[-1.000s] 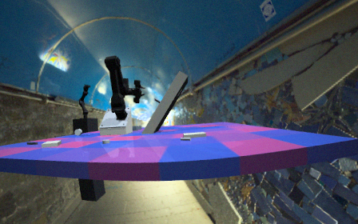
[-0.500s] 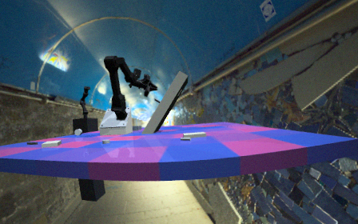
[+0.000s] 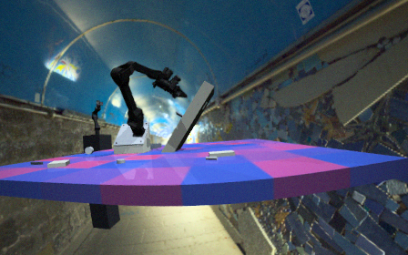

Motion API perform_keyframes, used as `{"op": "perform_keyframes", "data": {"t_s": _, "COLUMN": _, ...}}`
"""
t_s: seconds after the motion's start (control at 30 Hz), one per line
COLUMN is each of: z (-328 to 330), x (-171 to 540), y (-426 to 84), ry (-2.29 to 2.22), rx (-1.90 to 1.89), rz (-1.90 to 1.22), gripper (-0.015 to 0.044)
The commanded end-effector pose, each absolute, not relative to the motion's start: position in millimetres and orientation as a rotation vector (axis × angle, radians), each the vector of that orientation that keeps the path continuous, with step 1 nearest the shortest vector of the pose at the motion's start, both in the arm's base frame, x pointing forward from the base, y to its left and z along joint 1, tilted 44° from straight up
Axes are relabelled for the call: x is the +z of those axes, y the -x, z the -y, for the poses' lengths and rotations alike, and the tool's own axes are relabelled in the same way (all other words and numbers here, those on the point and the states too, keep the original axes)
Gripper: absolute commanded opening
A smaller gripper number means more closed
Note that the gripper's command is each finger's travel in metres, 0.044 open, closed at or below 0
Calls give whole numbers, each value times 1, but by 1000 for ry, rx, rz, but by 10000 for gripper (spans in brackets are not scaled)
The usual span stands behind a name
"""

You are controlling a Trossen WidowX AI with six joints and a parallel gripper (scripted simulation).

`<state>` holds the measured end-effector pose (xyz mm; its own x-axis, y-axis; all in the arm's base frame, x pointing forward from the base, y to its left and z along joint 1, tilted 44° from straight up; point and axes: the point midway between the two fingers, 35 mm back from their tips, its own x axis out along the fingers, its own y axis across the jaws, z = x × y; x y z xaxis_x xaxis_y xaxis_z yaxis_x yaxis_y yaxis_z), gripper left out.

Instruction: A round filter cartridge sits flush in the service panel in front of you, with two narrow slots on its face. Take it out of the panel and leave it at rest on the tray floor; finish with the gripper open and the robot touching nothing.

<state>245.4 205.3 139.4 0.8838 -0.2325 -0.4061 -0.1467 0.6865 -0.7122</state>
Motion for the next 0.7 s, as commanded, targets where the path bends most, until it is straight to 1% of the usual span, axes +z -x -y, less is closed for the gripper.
{"op": "perform_keyframes", "data": {"t_s": 0.0, "z": -173, "x": 171, "y": -255, "ry": 1047, "rx": -104, "rz": -542, "gripper": 95}}
{"op": "perform_keyframes", "data": {"t_s": 0.4, "z": -173, "x": 171, "y": -255, "ry": 1047, "rx": -104, "rz": -542, "gripper": 95}}
{"op": "perform_keyframes", "data": {"t_s": 0.67, "z": -171, "x": 165, "y": -265, "ry": 1044, "rx": -103, "rz": -548, "gripper": 95}}
